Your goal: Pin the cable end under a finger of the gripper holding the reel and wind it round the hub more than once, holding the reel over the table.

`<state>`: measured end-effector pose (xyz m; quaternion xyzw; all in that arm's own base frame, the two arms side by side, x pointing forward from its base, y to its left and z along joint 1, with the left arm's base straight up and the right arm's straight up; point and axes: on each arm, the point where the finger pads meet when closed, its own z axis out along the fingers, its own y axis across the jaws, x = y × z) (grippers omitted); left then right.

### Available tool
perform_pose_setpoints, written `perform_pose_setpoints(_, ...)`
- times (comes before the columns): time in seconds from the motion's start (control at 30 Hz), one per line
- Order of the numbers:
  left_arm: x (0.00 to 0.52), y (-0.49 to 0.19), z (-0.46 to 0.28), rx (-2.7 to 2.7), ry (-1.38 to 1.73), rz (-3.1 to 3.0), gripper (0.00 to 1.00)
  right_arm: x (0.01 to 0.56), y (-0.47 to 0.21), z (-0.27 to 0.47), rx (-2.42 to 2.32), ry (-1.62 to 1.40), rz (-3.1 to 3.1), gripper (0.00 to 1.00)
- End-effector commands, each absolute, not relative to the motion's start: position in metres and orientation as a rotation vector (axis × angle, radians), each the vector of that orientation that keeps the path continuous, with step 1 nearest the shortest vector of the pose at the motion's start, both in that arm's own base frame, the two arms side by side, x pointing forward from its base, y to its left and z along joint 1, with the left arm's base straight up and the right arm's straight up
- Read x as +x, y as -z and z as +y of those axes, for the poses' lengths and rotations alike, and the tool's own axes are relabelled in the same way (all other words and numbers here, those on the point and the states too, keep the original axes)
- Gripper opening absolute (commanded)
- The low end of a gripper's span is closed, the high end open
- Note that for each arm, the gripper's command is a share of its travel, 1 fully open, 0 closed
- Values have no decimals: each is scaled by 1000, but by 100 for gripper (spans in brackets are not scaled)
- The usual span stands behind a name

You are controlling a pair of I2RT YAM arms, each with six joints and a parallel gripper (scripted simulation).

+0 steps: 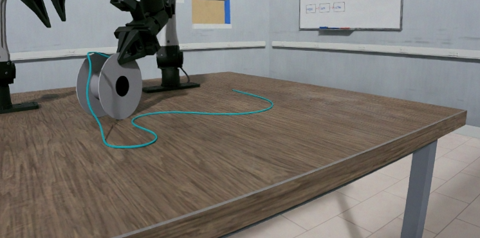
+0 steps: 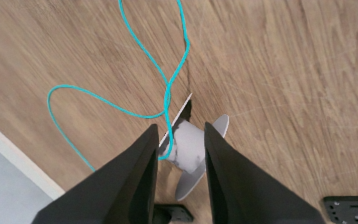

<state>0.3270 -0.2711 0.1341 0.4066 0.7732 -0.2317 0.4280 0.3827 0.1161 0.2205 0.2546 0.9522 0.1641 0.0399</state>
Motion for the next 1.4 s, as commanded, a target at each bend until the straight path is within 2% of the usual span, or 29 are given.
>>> perform_pose_setpoints(0.0,335,-166,-272,991,584,1862,0,384,-237,111,743,-519,2855,30)
perform_pose_setpoints(0.8,333,-215,-271,992,584,1869,0,402,-252,95,552,-512,2670,30)
perform_pose_setpoints(1.37,332,-253,-270,990,584,1862,0,419,-289,69,319,-434,2364,30)
